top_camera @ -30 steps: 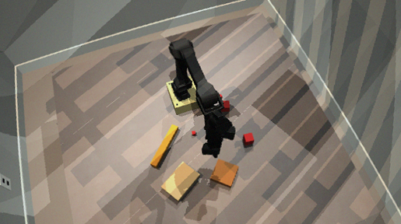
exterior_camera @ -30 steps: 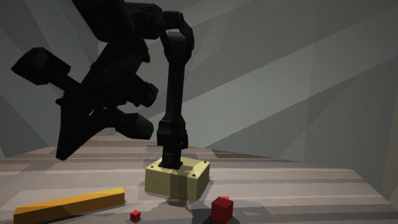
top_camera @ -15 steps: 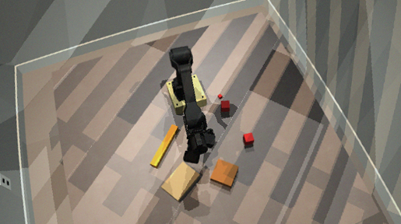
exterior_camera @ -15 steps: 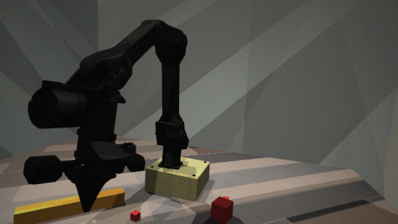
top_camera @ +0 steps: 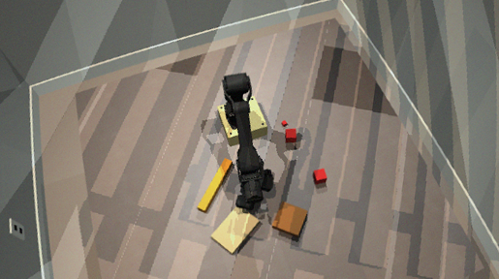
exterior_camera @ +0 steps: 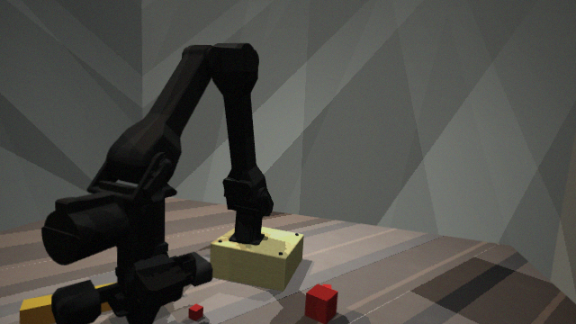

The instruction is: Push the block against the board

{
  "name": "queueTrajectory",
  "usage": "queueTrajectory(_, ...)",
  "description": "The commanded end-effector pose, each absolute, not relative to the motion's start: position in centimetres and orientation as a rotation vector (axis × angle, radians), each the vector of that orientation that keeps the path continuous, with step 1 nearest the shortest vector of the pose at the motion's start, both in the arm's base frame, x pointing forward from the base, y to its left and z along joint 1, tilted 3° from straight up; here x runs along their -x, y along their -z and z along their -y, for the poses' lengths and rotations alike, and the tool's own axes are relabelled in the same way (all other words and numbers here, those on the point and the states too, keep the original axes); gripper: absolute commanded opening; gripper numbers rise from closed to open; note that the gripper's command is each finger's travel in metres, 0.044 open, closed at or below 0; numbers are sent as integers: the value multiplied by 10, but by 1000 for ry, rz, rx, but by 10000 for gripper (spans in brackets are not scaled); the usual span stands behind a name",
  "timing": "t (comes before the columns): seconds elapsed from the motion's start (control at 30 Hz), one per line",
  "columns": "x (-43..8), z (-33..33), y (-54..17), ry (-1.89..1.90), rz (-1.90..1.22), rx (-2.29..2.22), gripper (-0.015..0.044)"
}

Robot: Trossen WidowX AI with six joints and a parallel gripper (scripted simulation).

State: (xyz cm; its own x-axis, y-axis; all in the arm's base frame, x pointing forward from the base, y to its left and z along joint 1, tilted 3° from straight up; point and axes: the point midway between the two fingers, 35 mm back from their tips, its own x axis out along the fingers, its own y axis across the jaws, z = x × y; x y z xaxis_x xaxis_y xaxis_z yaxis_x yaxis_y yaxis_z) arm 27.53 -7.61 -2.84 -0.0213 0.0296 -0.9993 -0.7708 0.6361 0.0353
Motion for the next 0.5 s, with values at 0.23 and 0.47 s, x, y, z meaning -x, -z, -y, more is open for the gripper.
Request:
queueTrajectory(0.23, -273, 85, 33, -713, -1452, 665, 0)
queueTrajectory(0.47, -267, 95, 33, -712, -1453, 665, 0)
